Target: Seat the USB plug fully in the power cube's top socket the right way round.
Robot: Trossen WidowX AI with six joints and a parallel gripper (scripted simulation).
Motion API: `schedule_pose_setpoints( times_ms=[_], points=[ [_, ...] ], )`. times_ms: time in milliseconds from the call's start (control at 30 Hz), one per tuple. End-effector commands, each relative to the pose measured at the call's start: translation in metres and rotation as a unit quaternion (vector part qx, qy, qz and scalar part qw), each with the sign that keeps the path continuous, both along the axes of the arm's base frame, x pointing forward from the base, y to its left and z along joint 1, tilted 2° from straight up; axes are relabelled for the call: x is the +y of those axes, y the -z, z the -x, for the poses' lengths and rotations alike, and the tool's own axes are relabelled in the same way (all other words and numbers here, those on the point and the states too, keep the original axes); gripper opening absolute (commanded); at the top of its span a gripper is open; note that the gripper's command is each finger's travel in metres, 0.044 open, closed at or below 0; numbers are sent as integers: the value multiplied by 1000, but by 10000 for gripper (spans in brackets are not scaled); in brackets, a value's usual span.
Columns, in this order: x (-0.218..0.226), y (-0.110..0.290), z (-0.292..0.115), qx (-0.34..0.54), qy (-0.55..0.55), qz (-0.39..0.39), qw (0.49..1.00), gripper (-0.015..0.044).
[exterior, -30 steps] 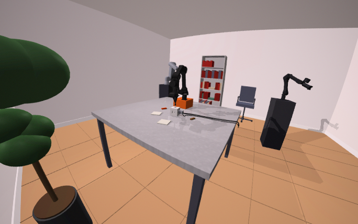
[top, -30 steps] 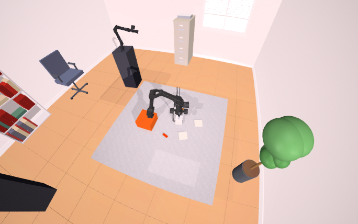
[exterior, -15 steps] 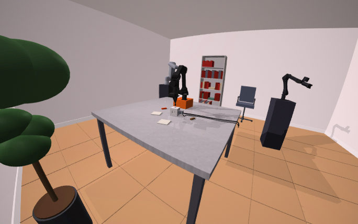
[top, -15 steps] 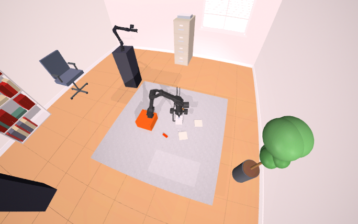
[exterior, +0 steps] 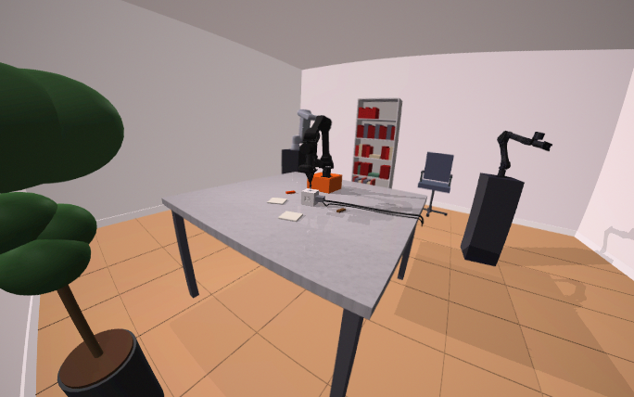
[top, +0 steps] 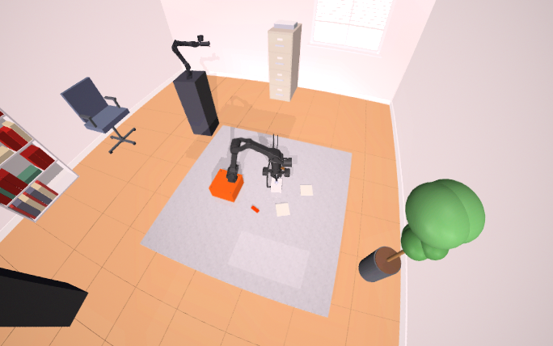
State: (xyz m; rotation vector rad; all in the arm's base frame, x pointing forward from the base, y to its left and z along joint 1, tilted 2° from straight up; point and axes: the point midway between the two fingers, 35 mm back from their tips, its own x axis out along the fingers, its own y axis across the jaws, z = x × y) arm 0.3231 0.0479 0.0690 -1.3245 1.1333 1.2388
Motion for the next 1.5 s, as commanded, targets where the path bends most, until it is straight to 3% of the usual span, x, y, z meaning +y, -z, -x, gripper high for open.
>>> schedule_pose_setpoints(
  times_ms=[0,1467],
  points=[
    [0,2,0,3,3,0,1000,0],
    [0,8,0,3,3,0,1000,0]
  ],
)
